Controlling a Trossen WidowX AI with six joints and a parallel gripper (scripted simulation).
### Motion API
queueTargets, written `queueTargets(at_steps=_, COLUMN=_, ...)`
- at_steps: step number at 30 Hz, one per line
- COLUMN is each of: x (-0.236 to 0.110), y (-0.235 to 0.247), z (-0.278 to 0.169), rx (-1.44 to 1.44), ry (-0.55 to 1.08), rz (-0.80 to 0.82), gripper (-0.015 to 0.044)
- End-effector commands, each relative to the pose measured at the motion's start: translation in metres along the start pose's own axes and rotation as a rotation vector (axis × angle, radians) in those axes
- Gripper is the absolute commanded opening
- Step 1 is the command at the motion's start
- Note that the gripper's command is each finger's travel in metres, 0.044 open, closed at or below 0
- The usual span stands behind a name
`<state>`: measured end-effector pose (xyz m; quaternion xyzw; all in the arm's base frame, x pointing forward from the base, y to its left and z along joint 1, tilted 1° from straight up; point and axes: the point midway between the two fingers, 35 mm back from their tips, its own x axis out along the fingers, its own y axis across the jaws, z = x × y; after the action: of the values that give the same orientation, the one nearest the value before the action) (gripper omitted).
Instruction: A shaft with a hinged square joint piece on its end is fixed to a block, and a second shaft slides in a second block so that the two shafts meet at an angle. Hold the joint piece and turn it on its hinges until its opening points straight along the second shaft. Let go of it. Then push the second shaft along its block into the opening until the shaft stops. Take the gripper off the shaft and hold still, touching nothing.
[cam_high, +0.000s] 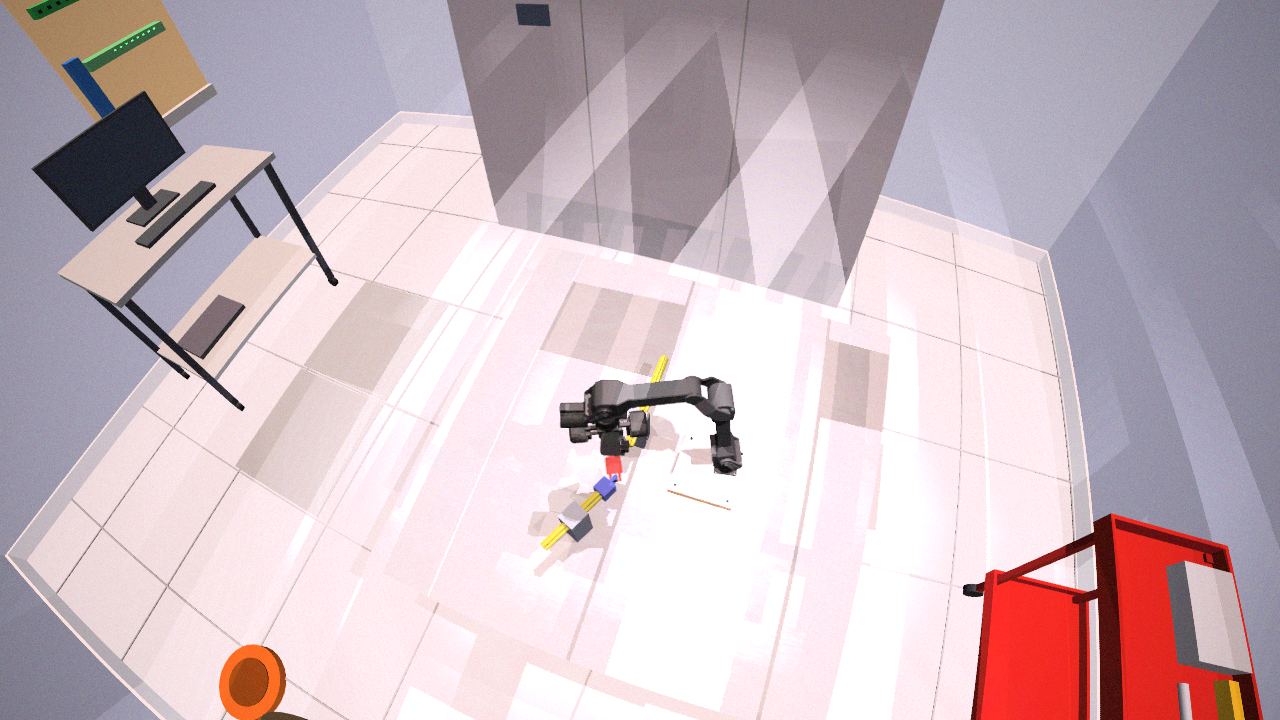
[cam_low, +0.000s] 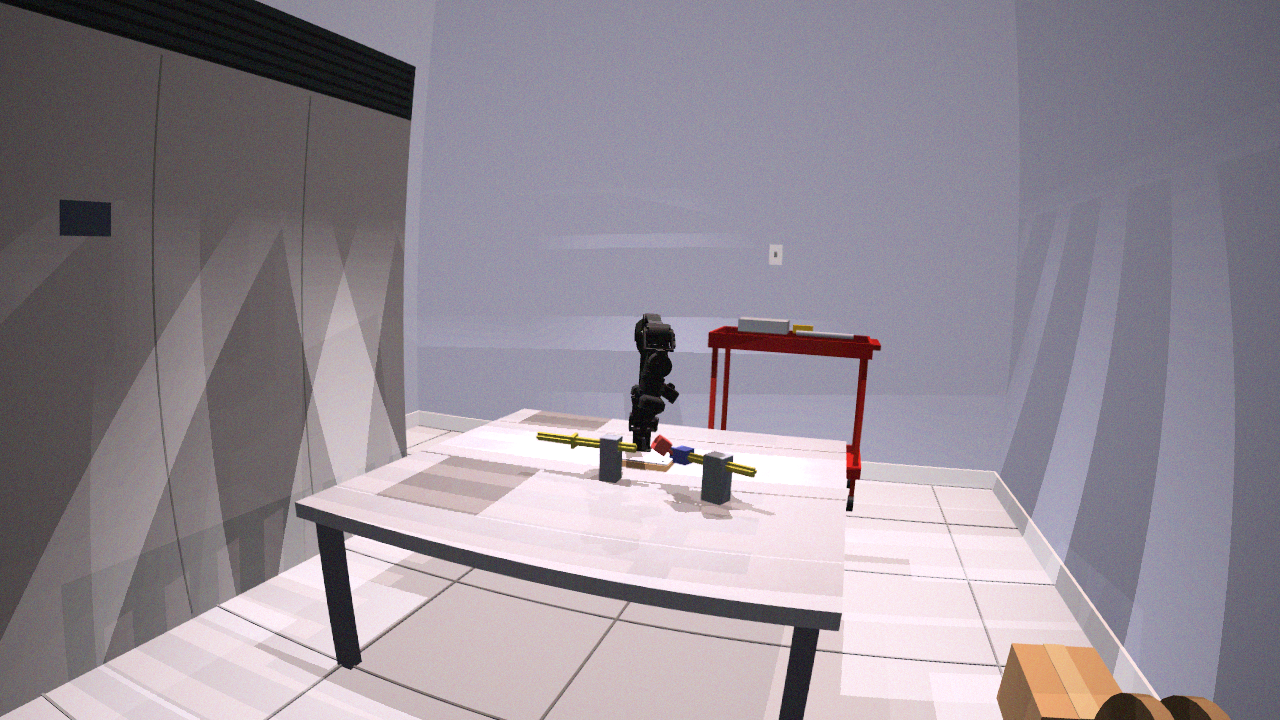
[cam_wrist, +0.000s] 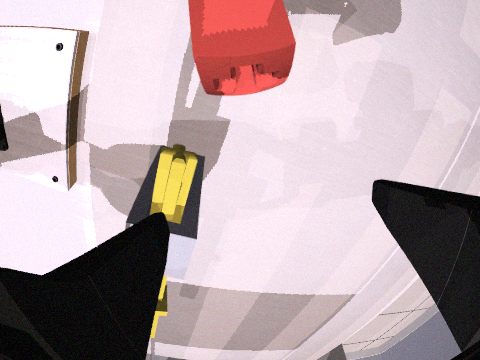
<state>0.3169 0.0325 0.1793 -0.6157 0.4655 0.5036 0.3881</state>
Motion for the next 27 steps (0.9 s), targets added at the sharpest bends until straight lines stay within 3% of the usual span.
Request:
queueTargets(at_steps=1, x=0.015, y=0.0, z=0.003, rx=-0.004, ry=0.003, rz=0.0, gripper=0.044)
queueTargets(at_steps=12, x=0.05, y=0.003, z=0.01, rx=-0.003, ry=0.002, rz=0.001, gripper=0.044)
queueTargets(at_steps=27, x=0.04, y=0.003, z=0.06, rx=-0.003, ry=-0.002, rz=0.001, gripper=0.044)
